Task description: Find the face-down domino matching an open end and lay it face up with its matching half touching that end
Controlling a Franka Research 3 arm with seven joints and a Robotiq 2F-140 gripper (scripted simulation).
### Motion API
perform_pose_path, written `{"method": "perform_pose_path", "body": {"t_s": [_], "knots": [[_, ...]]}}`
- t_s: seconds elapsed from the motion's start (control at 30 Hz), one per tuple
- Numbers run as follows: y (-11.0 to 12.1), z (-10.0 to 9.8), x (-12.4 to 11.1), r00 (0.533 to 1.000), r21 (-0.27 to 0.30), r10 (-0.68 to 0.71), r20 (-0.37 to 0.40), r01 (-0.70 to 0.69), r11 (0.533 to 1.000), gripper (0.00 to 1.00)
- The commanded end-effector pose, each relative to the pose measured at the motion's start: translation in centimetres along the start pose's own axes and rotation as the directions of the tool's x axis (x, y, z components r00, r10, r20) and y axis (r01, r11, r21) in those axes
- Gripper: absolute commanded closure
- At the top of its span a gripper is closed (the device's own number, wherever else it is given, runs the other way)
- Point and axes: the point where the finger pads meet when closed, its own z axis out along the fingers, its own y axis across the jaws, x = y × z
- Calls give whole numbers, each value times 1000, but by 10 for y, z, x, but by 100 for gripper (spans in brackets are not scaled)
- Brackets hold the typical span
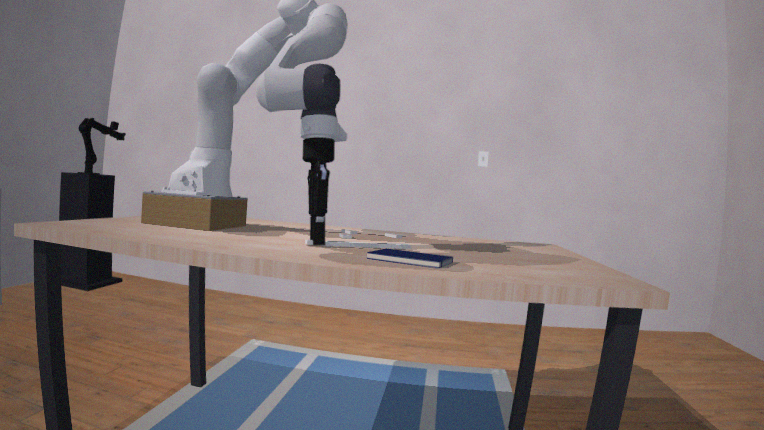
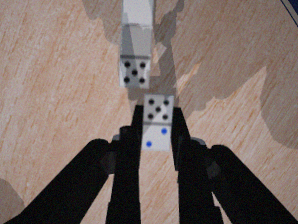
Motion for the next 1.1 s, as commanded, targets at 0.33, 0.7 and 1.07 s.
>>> {"method": "perform_pose_path", "body": {"t_s": [0.33, 0.7, 1.07], "knots": [[-21, -1, -5, 999, 91, 9, 45, -13, 996, 78], [-23, -1, -4, 999, 91, 9, 45, -13, 996, 78], [-29, -2, -3, 999, 91, 9, 45, -13, 996, 78]]}}
